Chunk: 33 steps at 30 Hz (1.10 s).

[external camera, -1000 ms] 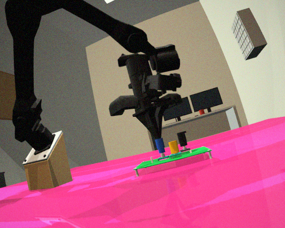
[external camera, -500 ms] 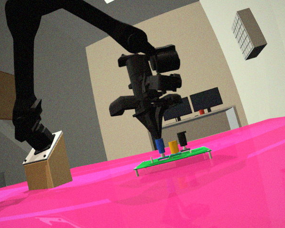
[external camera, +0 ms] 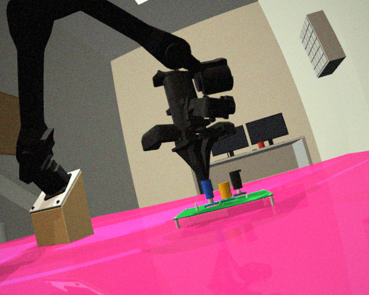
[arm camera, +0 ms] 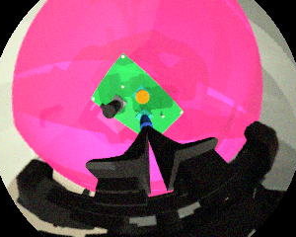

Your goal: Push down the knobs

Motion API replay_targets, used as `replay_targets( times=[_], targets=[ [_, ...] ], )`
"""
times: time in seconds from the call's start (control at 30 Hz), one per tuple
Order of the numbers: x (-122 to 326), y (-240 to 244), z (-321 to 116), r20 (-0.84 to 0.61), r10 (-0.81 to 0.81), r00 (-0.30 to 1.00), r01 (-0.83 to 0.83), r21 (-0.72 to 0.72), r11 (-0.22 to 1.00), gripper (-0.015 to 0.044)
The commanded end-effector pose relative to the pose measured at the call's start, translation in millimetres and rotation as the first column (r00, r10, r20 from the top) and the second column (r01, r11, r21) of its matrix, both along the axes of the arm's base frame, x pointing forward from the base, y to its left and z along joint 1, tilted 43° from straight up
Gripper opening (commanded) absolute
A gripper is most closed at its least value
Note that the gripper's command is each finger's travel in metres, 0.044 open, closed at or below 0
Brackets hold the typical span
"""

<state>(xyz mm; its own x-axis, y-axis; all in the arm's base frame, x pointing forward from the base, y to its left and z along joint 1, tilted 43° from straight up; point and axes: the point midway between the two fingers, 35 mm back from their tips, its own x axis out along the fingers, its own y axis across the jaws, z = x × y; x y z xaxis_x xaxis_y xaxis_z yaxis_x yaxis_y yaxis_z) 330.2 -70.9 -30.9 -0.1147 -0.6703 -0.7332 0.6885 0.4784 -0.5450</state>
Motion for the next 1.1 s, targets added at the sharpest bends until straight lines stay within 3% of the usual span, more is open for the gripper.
replay_targets(
  times=[0.0,1.07],
  targets=[
    [0,-9,-6,0.004,-0.020,1.000,0.020,-0.004,1.000,0.0000],
    [4,9,13,0.004,-0.020,1.000,0.020,-0.002,1.000,0.0000]
  ],
)
